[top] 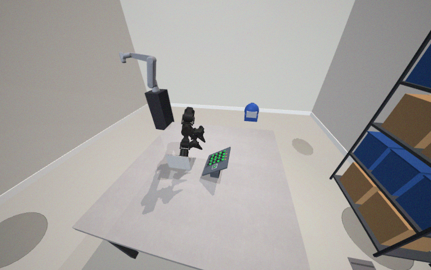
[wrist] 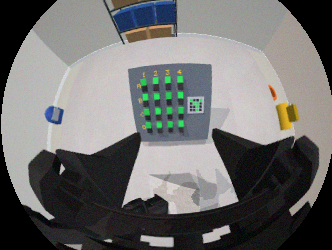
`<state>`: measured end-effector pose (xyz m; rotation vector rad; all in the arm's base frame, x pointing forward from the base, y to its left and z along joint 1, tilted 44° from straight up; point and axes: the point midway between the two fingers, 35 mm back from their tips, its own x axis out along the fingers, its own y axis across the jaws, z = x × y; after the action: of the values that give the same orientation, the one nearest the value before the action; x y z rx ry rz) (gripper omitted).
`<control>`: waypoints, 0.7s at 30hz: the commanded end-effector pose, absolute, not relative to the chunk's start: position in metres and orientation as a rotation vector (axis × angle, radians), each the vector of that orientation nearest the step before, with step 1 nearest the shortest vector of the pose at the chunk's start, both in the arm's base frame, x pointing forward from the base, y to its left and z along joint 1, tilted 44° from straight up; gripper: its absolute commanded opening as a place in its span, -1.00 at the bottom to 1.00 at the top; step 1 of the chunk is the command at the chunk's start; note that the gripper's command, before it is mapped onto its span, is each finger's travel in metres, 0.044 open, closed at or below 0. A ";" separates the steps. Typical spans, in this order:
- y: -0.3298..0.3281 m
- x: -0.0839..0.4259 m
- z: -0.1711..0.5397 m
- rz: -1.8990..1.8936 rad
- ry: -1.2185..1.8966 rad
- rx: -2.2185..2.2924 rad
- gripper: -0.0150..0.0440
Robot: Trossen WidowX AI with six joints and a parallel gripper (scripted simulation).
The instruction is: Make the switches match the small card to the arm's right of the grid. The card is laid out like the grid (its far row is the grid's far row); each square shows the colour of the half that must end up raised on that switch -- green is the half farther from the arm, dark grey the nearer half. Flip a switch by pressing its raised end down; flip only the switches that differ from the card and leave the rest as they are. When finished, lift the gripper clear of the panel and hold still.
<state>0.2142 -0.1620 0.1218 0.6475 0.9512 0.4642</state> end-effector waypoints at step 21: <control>-0.110 0.323 0.052 0.450 0.949 0.641 -0.49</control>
<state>0.3195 -0.1189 0.0582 0.6310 0.9562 0.4482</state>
